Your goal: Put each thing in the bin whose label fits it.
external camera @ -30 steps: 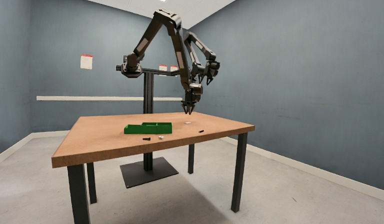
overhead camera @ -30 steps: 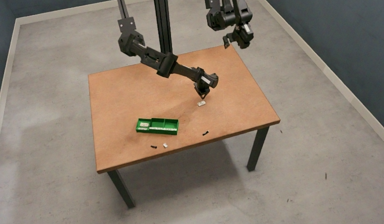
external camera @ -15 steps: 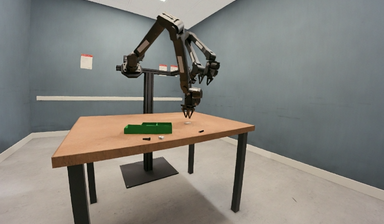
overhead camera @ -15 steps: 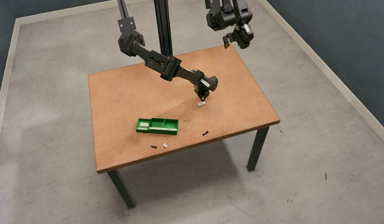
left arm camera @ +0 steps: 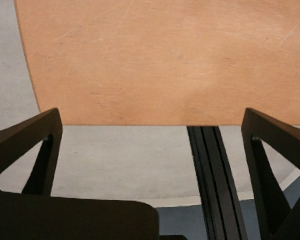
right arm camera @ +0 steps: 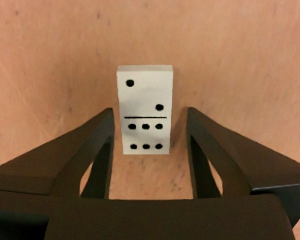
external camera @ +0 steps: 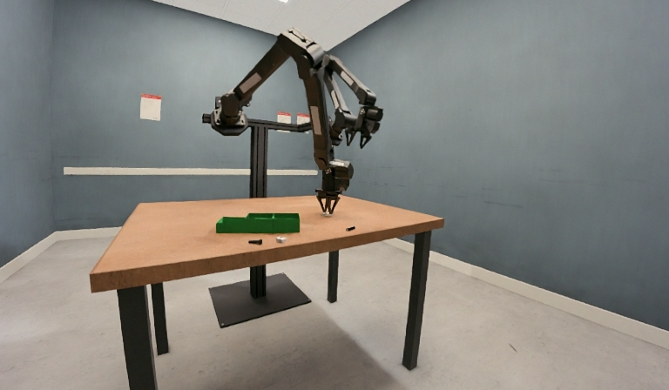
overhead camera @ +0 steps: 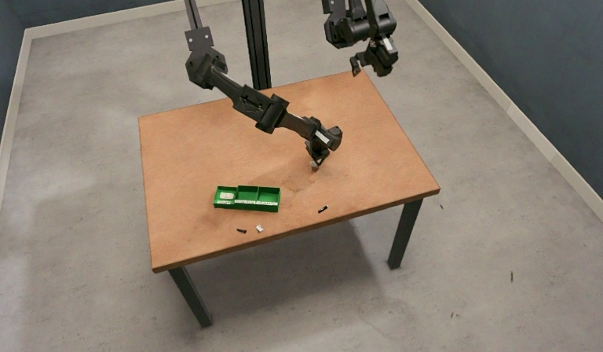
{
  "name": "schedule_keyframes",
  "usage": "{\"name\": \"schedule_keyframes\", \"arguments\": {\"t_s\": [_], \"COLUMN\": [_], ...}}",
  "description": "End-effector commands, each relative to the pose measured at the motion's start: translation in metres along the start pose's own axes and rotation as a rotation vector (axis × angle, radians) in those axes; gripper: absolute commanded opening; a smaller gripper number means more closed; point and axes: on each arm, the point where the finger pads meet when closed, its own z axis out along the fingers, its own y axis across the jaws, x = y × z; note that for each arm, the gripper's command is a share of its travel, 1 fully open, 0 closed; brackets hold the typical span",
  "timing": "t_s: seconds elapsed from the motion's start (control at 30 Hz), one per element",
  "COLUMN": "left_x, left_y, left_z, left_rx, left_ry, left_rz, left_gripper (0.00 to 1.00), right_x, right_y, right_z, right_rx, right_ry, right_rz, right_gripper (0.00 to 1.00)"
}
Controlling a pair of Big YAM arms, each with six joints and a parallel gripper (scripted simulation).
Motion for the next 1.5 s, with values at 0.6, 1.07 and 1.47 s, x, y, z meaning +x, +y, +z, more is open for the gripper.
{"name": "schedule_keyframes", "arguments": {"t_s": [0.6, 1.07, 1.47], "left_x": [-0.020, -0.020, -0.020], "left_y": [0.000, 0.000, 0.000], "left_z": [-0.019, -0.019, -0.019], "left_rx": [-0.003, -0.003, -0.003], "left_ry": [-0.048, -0.048, -0.048], "left_rz": [-0.001, -0.001, -0.001], "left_gripper": [1.00, 1.00, 1.00], "right_x": [0.012, 0.013, 0.013], "right_y": [0.002, 0.000, -0.002], "right_z": [0.011, 0.009, 0.009], "right_rx": [-0.001, 0.002, 0.003], "right_ry": [0.011, 0.010, 0.009], "right_rz": [0.002, 0.004, 0.005], "right_gripper": [0.20, 0.20, 0.20]}}
